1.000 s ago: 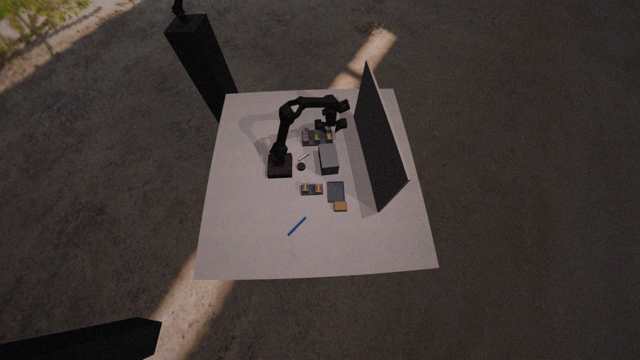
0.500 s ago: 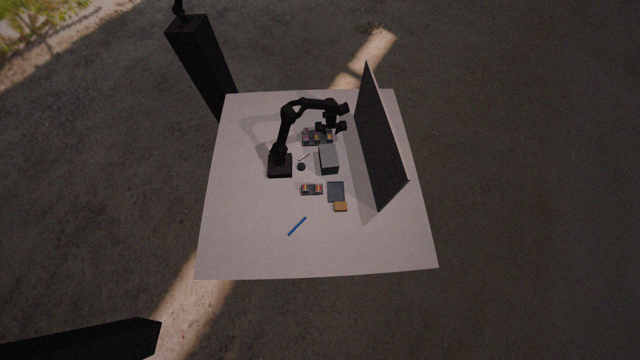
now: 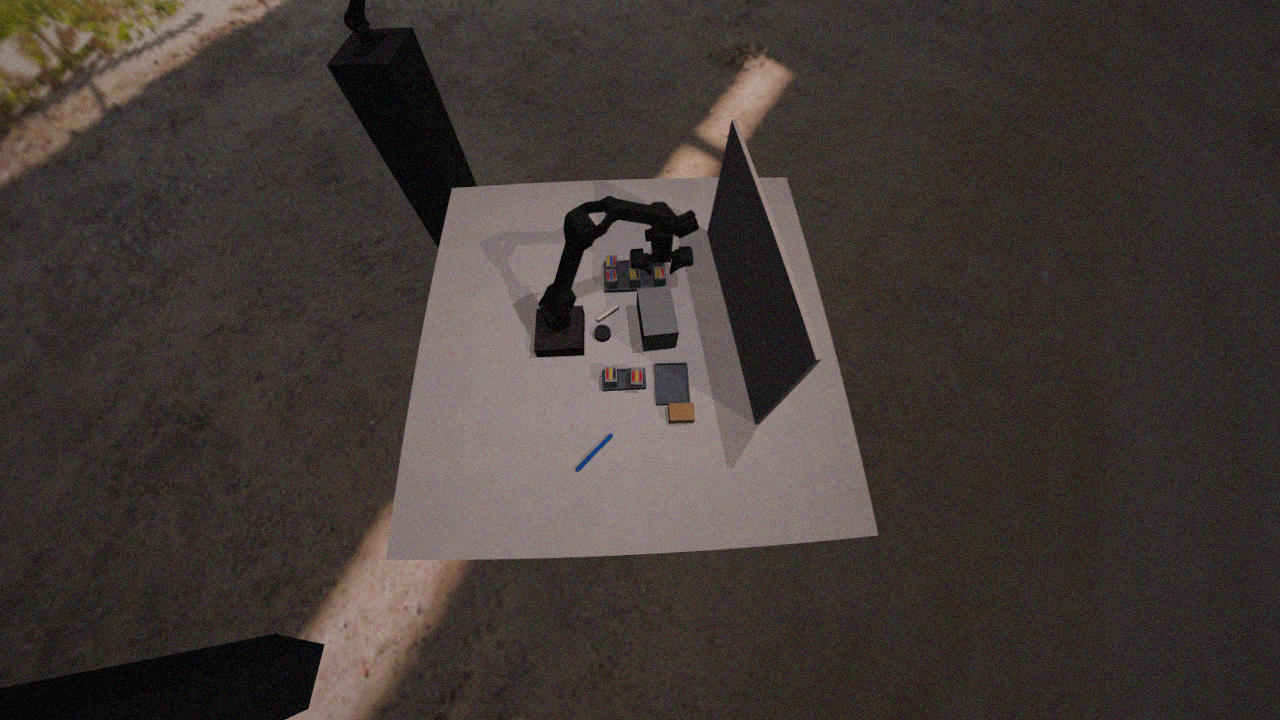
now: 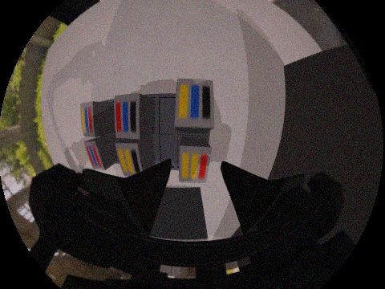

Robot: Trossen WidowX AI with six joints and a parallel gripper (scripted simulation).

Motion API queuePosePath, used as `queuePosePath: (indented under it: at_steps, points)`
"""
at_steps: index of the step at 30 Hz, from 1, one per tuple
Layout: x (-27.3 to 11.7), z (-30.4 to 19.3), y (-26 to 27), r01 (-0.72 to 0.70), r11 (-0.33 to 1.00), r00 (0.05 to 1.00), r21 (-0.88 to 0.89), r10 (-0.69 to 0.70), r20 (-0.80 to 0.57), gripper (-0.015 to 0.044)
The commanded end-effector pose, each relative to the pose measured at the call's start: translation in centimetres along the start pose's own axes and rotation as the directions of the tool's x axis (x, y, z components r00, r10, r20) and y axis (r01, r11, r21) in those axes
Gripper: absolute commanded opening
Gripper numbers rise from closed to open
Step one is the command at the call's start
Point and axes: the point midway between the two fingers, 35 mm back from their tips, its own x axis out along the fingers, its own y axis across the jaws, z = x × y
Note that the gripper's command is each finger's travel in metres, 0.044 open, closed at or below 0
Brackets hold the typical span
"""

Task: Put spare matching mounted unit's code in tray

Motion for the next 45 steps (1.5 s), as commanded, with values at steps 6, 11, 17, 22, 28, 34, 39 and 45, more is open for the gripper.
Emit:
queuePosePath:
  at_steps: [6,11,17,22,28,34,39,45]
  points:
    - [1.9,0.0,0.3,-0.013,1.0,1.0,0.003,0.013,0.0,0.03]
    - [2.7,0.0,0.4,-0.013,1.0,1.0,0.003,0.013,0.0,0.03]
    - [3.0,0.0,0.4,-0.013,1.0,1.0,0.003,0.013,0.0,0.03]
    - [3.0,0.0,0.4,-0.013,1.0,1.0,0.003,0.013,0.0,0.03]
    - [3.0,0.0,0.4,-0.013,1.0,1.0,0.003,0.013,0.0,0.03]
    - [2.9,-0.1,0.4,-0.01,1.0,1.0,0.0,0.01,-0.005,0.0221]
    - [2.9,-0.1,0.4,-0.01,1.0,1.0,0.0,0.01,-0.005,0.0129]
    - [2.9,-0.1,0.4,-0.01,1.0,1.0,0.0,0.01,-0.005,0.007]
